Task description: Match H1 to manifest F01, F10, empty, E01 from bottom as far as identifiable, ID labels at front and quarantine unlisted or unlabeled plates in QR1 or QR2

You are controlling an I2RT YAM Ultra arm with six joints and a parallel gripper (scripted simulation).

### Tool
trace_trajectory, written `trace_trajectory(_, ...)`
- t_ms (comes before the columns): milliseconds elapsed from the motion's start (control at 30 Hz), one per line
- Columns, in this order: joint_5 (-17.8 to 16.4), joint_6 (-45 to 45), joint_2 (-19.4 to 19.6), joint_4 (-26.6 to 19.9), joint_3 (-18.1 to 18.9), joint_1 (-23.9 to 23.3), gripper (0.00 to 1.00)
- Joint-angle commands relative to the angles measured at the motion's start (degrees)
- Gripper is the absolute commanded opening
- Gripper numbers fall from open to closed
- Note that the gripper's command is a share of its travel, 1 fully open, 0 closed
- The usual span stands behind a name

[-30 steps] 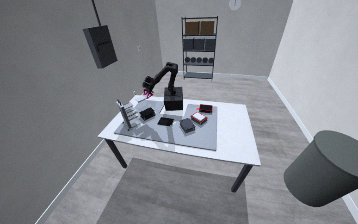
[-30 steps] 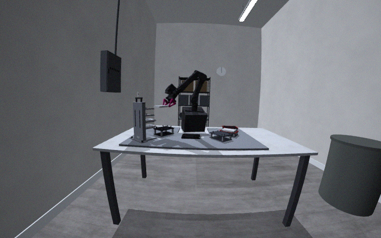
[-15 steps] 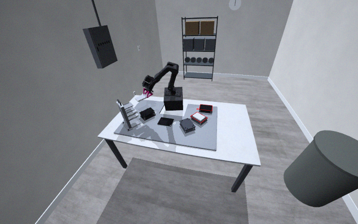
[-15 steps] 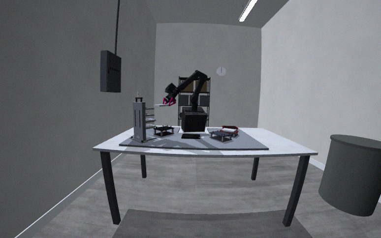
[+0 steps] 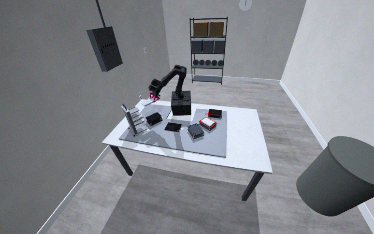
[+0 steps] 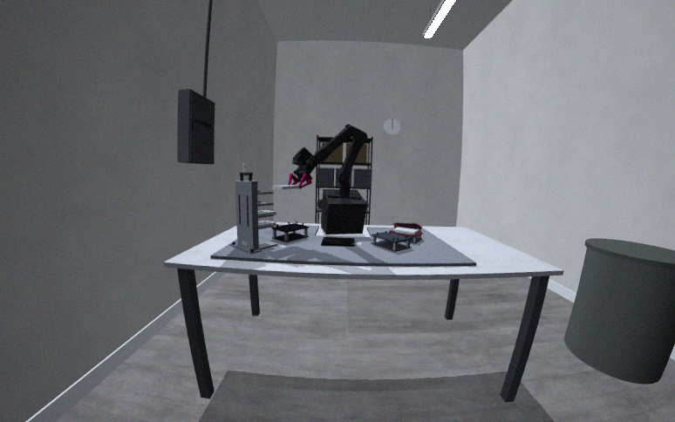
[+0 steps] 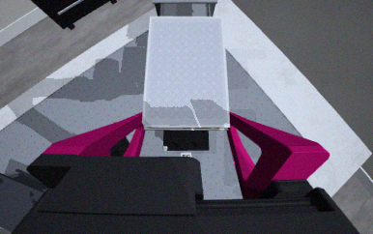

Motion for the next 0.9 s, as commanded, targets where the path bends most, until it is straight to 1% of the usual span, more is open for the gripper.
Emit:
trace_trajectory(0, -0.3, 0.03, -0.12, 0.66, 0.24, -0.04, 0.86)
trace_trajectory(633, -0.23, 0.13, 0.04, 1.09, 0.04, 0.06, 0.86)
trace_trajectory(867, 0.58, 1.25, 1.12, 1.95, 1.01, 1.23, 0.86)
